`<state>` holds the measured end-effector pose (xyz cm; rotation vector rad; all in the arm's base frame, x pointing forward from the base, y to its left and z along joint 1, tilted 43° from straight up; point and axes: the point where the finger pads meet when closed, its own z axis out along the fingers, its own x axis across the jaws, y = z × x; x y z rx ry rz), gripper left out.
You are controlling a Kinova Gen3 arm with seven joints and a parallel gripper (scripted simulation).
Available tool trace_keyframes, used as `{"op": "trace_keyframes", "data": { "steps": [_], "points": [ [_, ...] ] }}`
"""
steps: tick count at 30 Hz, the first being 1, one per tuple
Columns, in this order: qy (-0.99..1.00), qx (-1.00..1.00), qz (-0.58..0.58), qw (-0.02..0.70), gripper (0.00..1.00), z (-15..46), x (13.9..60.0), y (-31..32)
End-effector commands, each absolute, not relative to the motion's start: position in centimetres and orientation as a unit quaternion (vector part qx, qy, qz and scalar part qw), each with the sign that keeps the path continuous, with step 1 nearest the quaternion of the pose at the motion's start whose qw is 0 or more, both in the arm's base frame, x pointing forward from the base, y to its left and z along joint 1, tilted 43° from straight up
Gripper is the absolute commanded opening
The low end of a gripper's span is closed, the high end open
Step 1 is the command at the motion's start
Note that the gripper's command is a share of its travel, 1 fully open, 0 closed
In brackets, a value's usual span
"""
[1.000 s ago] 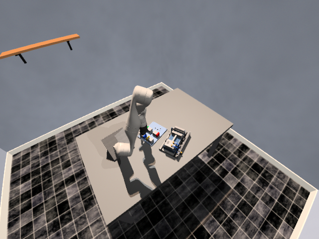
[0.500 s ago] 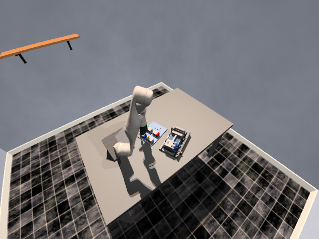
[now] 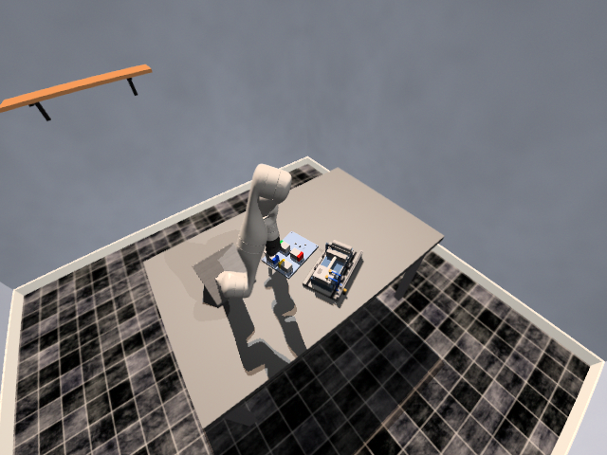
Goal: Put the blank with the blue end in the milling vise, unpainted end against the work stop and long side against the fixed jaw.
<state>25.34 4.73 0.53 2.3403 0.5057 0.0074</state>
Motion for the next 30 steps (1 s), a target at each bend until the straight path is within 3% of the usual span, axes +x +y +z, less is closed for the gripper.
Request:
{"op": "trace_keyframes", "data": {
  "steps": [1,30],
  "points": [
    [0.197,0.91,0.003,0.365,1.0,0.56,25.36,4.82],
    [0.197,0.91,0.004,0.364,1.0,0.77,25.38,5.11]
  ]
}}
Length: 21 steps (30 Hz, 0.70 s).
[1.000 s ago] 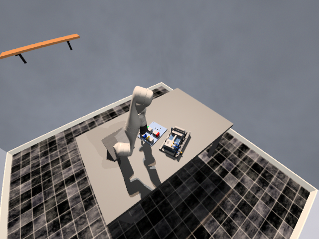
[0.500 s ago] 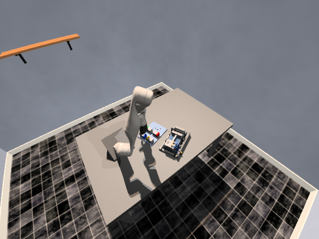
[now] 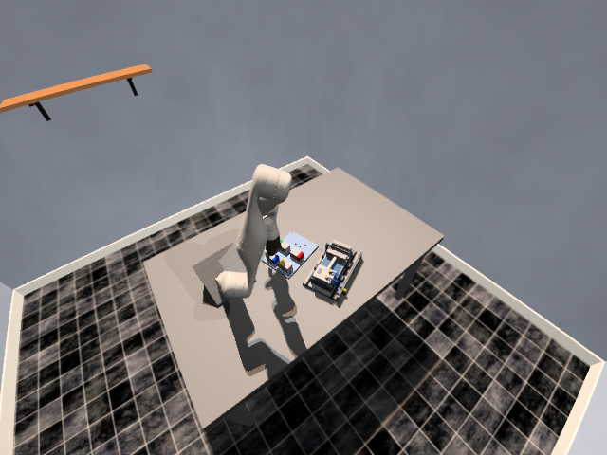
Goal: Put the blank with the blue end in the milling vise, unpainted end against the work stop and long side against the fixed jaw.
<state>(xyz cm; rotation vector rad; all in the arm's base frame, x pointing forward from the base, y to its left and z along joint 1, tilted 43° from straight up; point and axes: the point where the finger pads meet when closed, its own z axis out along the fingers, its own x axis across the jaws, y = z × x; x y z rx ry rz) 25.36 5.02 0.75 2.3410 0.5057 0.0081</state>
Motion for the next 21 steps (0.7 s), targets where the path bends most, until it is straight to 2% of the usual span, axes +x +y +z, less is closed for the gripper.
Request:
{"op": "trace_keyframes", "data": {
  "steps": [1,21],
  "points": [
    [0.197,0.91,0.004,0.364,1.0,0.77,25.38,5.11],
    [0.197,0.911,0.004,0.364,1.0,0.37,25.48,4.78]
  ]
}}
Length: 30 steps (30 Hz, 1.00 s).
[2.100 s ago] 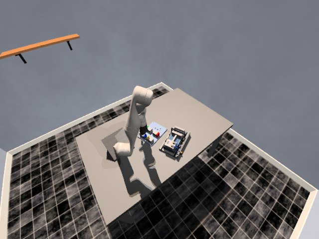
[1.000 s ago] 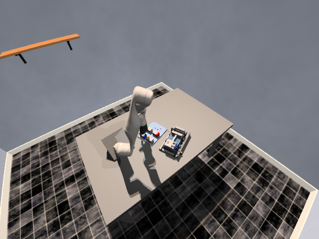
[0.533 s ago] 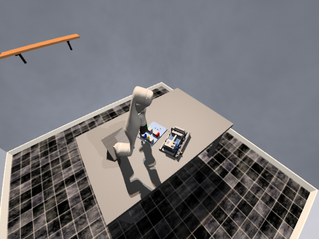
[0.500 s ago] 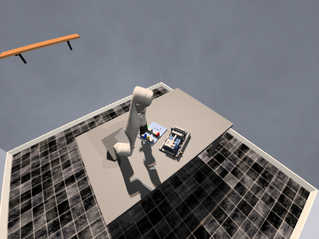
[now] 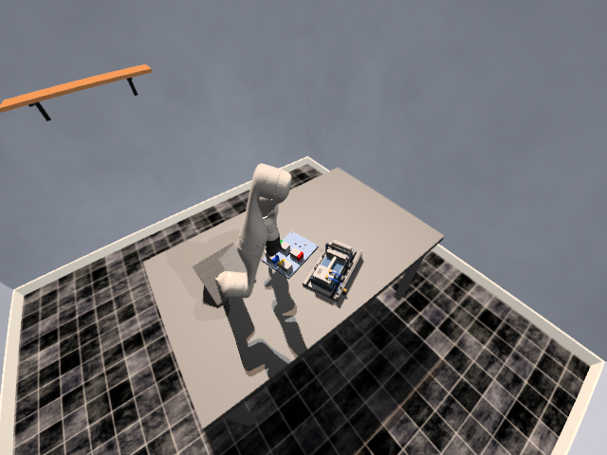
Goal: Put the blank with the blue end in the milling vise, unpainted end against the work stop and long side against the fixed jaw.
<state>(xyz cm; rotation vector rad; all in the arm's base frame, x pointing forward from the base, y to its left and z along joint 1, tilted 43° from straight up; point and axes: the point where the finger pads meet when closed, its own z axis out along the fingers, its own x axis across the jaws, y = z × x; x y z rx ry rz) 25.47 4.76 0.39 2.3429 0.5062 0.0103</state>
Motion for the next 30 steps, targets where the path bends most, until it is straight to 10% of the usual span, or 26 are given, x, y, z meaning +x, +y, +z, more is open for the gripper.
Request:
{"op": "trace_keyframes", "data": {
  "steps": [1,30],
  "points": [
    [0.197,0.91,0.004,0.364,1.0,0.34,25.49,4.76],
    [0.197,0.91,0.004,0.364,1.0,-0.45,25.63,4.01]
  ]
}}
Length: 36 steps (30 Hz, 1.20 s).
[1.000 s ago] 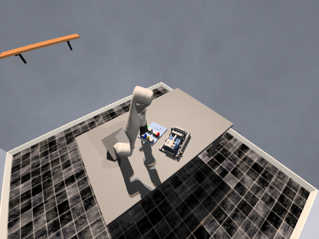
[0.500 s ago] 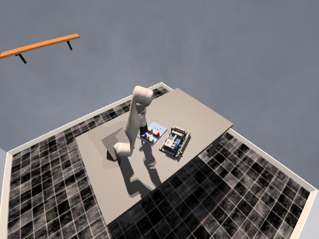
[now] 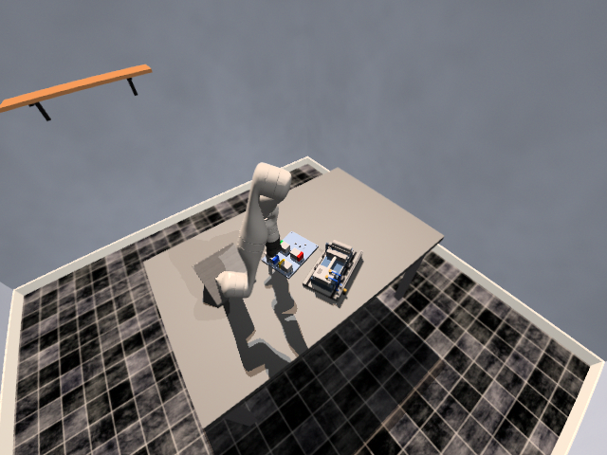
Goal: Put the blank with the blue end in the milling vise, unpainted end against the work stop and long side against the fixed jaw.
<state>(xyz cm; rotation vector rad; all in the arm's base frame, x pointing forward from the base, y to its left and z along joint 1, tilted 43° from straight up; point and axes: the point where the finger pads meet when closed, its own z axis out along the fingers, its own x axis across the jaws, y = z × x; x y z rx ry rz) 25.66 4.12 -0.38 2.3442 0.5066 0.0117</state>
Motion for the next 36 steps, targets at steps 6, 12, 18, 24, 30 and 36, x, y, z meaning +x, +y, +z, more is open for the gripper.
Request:
{"op": "trace_keyframes", "data": {
  "steps": [6,12,18,24,30,36],
  "points": [
    [0.197,0.911,0.004,0.363,1.0,-0.48,25.65,4.02],
    [0.197,0.91,0.004,0.364,1.0,-0.58,25.64,3.88],
    [0.197,0.91,0.004,0.364,1.0,-0.66,25.63,3.77],
    [0.197,0.91,0.004,0.364,1.0,-0.62,25.64,3.84],
    [0.197,0.91,0.004,0.364,1.0,-0.59,25.63,3.85],
    [0.197,0.91,0.004,0.364,1.0,-0.57,25.62,3.86]
  ]
}}
